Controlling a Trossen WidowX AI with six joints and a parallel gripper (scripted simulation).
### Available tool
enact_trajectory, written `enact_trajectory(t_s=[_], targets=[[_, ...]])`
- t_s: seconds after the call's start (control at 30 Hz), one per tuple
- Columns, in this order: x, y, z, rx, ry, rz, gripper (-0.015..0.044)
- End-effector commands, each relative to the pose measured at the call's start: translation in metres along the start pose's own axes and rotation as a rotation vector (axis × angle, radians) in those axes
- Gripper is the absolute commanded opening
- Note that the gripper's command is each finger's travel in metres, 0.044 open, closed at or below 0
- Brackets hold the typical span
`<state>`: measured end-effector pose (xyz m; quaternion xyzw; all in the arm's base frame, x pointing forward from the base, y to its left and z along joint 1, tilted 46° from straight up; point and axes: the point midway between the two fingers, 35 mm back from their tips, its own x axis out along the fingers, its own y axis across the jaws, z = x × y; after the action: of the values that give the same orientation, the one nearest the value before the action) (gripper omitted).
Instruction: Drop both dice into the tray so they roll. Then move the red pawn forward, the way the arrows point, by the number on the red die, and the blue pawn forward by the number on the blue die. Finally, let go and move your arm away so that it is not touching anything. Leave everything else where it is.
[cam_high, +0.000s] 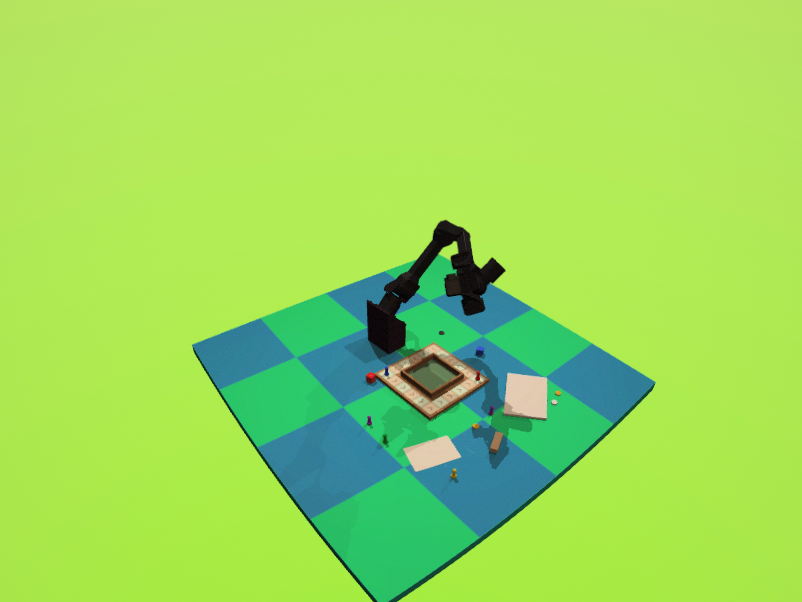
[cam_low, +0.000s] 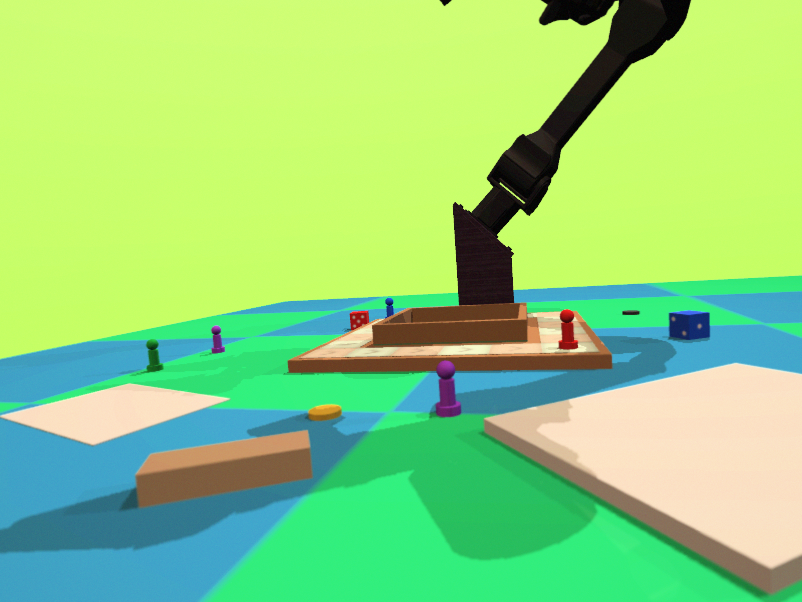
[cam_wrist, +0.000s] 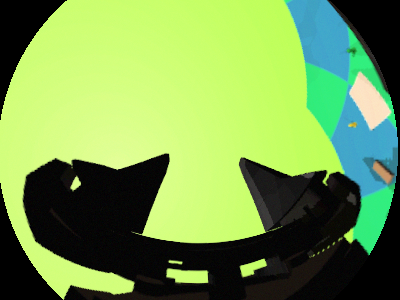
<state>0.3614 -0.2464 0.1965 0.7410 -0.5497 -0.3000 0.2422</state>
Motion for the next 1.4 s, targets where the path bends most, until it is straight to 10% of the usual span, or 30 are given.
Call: enact_trajectory(t_s=[0.0,0.13,0.77,1.37], targets=[[0.001,-0.001,0.002,-0.023,-0.003,-0.005,0.0374],[0.026,-0.028,0.036,-0.47,-0.057,-0.122,0.0275],[0.058,-0.104,0.212,-1.896,0.129,-0.916,0.0275],[-0.007,-0.13,0.349,-2.301,1.243,-1.628,0.0275]])
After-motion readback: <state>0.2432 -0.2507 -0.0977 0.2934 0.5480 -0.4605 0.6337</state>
